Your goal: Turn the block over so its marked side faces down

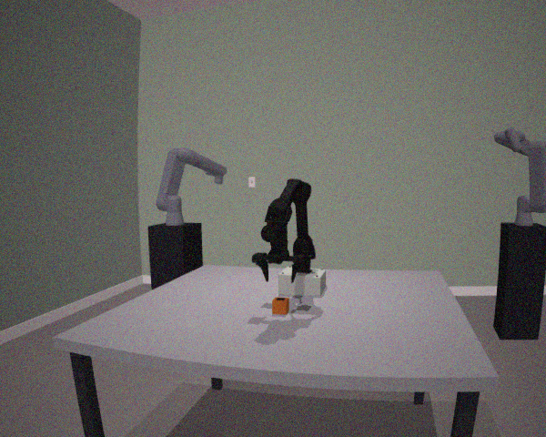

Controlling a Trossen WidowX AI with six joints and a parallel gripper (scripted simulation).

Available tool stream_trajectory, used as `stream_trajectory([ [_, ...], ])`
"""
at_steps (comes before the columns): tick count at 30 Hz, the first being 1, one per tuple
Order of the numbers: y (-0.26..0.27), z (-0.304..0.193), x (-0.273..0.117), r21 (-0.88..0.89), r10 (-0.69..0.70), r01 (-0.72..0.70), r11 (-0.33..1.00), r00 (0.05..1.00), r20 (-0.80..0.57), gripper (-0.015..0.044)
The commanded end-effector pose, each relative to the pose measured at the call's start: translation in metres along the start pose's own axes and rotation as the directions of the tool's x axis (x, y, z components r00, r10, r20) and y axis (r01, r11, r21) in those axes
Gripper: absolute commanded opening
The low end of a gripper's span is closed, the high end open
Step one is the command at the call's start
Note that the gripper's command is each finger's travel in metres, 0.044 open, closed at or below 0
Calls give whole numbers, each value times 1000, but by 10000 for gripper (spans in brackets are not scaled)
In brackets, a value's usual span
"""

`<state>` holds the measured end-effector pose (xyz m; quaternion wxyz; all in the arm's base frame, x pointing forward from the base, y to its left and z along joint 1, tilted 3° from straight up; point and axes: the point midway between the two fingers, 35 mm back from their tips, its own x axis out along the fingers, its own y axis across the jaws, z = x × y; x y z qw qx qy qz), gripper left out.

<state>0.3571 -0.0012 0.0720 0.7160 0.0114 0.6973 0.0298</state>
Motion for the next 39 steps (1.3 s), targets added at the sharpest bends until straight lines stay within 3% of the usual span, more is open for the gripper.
stream_trajectory([
  [1,-2,-8,0,-42,-4,4,999,1000,-10,440],
  [7,-2,-9,35,-42,-4,4,999,1000,-10,440],
  [39,-1,-10,82,-42,-4,3,999,1000,-11,440],
])
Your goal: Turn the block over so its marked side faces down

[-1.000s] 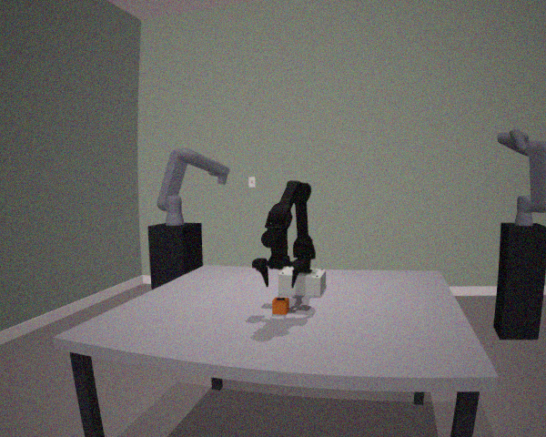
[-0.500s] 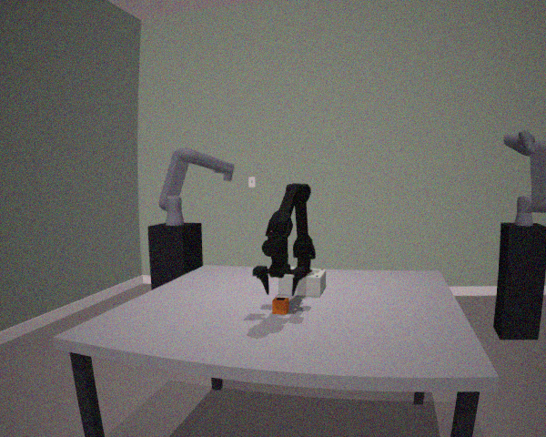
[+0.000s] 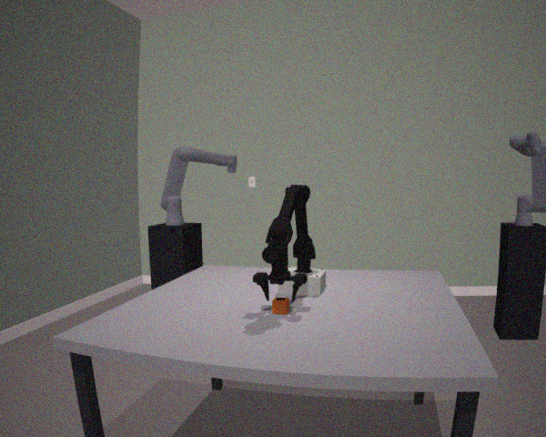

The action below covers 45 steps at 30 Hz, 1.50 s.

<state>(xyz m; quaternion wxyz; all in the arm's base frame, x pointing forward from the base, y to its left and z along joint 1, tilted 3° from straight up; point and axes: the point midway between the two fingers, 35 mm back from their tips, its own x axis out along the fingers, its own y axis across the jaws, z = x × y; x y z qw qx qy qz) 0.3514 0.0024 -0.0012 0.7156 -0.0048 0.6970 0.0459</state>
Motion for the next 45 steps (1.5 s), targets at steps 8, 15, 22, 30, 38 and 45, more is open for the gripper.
stream_trajectory([
  [8,0,-2,14,4,-4,4,1000,1000,-9,361],
  [15,0,-2,14,4,-4,4,1000,1000,-9,217],
  [22,0,-2,14,4,-4,4,1000,1000,-9,170],
  [30,0,-2,14,4,-4,4,1000,1000,-9,117],
  [38,0,-2,-15,4,-4,4,1000,1000,-9,0],
  [45,0,-2,-15,4,-4,4,1000,1000,2,0],
])
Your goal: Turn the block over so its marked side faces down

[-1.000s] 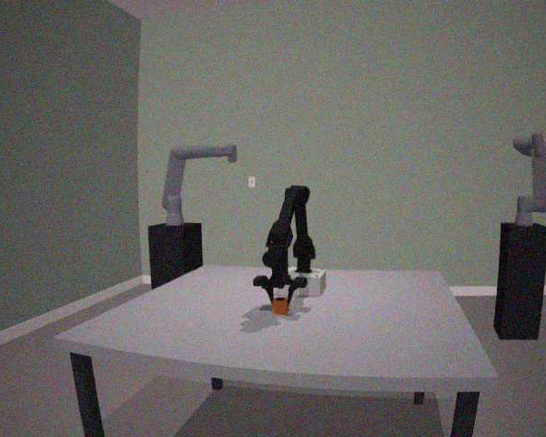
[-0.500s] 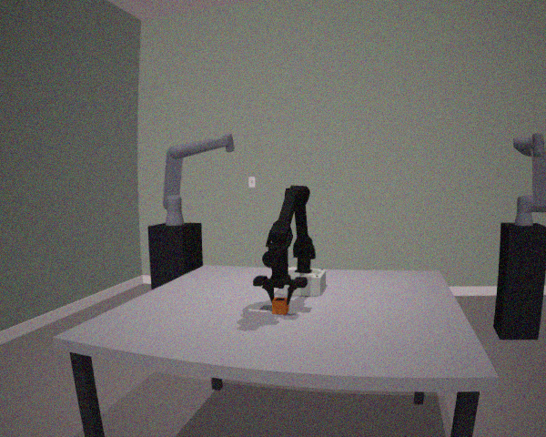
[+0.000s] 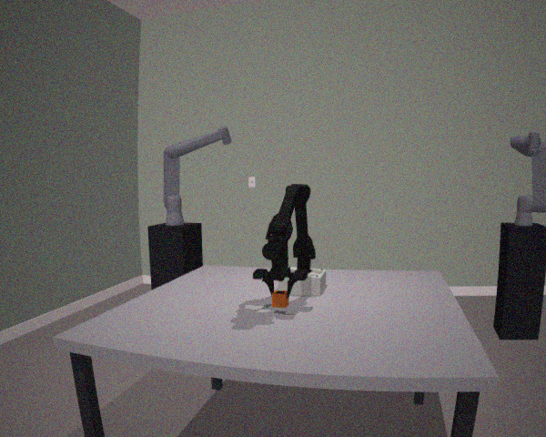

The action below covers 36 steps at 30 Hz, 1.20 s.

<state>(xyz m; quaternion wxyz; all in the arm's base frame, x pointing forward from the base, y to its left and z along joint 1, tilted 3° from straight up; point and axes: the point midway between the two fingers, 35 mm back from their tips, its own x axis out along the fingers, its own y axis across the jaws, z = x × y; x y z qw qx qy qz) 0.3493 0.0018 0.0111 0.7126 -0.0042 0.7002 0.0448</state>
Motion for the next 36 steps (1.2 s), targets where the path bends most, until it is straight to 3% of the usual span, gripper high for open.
stream_trajectory([
  [1,-1,0,-2,2,-3,3,1000,1000,24,0],
  [30,-1,-4,4,2,-4,3,1000,881,473,0],
  [36,-1,-5,4,2,-4,3,1000,869,494,0],
])
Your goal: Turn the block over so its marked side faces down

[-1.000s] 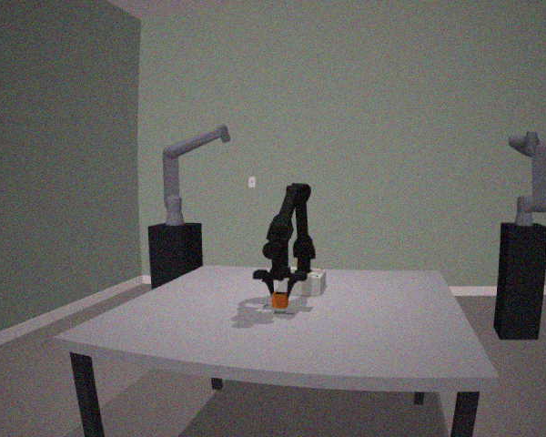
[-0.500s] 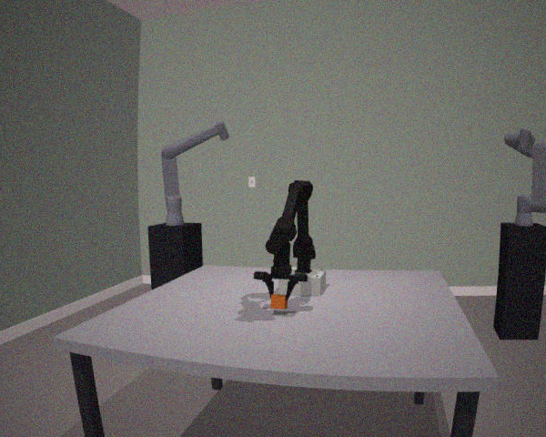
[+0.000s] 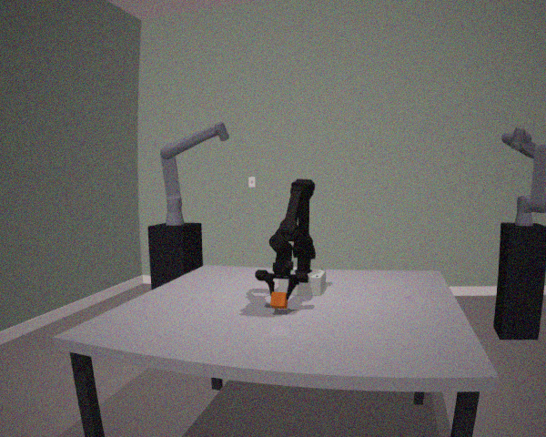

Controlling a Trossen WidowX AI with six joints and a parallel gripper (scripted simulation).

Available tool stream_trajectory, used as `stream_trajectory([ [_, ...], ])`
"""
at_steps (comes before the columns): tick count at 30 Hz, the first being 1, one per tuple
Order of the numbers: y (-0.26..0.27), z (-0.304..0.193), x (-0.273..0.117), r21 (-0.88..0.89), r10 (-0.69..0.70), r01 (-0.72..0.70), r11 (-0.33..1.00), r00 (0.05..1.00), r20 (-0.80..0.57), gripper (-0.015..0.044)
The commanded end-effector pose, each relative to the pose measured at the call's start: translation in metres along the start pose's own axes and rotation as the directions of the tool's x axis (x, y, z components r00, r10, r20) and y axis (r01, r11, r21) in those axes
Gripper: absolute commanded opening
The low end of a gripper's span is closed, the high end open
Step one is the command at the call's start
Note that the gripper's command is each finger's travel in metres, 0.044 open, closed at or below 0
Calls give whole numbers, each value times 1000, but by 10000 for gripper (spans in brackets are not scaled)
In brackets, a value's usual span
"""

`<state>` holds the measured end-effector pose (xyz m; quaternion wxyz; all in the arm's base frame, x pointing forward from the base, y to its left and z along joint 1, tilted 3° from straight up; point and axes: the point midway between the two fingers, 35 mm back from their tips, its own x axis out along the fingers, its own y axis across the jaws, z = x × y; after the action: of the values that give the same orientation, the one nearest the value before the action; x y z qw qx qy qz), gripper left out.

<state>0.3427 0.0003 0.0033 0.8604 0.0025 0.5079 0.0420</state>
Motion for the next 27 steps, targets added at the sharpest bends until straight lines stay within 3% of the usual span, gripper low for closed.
stream_trajectory([
  [1,1,3,-3,5,5,-5,1000,1000,30,0],
  [27,-2,-4,36,8,0,-2,1000,939,344,0],
])
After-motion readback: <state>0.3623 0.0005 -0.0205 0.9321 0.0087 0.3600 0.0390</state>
